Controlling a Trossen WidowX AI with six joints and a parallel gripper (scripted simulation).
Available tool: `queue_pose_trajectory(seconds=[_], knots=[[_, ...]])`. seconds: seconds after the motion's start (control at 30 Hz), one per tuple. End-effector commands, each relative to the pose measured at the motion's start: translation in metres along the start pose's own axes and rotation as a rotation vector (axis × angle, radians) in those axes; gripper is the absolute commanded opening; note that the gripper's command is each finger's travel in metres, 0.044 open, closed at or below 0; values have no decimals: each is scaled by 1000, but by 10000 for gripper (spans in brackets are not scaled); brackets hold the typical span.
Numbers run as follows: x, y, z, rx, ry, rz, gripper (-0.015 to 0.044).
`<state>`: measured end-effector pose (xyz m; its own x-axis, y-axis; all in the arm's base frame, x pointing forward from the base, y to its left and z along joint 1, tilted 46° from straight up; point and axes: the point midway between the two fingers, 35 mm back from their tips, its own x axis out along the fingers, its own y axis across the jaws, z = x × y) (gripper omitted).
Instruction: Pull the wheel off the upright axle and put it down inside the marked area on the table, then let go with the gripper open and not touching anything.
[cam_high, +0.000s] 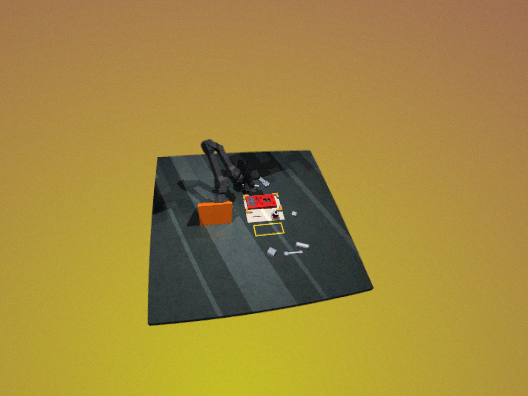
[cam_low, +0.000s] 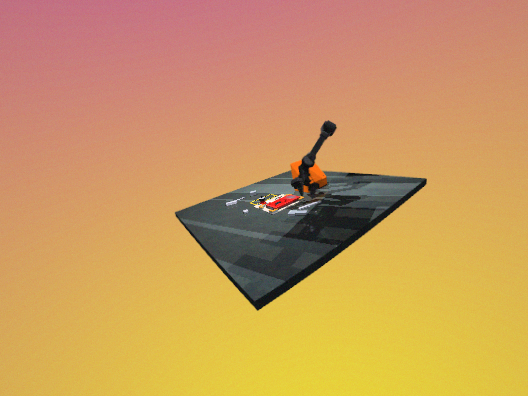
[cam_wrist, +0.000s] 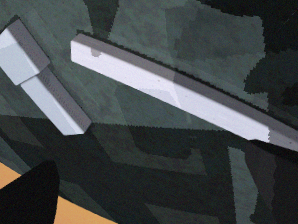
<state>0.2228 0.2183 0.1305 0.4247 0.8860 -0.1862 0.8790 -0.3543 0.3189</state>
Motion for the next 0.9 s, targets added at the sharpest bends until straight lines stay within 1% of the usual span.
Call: queue_pose_trajectory(seconds=[0.0,0.1,0.3,0.5,0.67,0.87], knots=[[0,1,1,-7,-6,1,374],[6,19,18,-109,-88,2,300],[9,62,63,-352,-280,-53,300],[2,93,105,-589,-398,-190,300],[-11,115,138,-763,-440,-333,300],[-28,131,165,-905,-429,-466,300]])
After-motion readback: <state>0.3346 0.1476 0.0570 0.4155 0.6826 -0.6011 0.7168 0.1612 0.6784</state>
